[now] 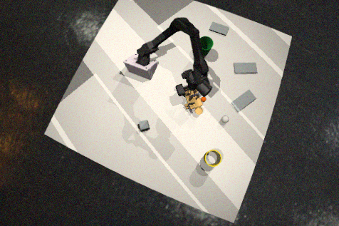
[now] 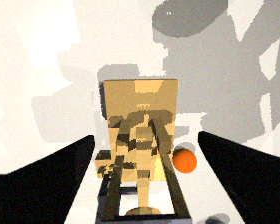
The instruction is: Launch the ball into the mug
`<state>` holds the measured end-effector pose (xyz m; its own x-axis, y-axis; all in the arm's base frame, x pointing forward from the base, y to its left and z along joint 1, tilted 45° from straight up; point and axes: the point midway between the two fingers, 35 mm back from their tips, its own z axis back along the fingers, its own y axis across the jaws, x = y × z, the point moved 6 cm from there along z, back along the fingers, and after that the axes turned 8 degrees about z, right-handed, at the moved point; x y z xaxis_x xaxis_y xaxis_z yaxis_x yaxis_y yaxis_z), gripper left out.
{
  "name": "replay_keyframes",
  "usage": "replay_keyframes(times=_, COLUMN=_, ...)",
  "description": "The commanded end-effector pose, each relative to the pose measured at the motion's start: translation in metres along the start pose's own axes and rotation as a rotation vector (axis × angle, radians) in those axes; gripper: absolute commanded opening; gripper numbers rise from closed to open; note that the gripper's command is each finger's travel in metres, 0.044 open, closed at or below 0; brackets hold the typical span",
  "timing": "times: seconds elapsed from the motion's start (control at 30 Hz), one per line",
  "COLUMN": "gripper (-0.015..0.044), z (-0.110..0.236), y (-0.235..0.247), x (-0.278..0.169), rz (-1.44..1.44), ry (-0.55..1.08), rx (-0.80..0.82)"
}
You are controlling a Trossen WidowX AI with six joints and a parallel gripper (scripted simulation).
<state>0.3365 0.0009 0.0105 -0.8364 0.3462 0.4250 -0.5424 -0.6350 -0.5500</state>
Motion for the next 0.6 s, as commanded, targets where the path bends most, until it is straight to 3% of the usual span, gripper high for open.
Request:
replay_keyframes(times=0.0, gripper=0.044, z=-0.009, y=0.002, x=0.0, rz=-0.012, ry=-0.009, rx=-0.002)
replay_keyframes(times=0.57, gripper=0.044, z=-0.032, y=0.003, x=0.002, rz=-0.012, ry=-0.011, rx=-0.004)
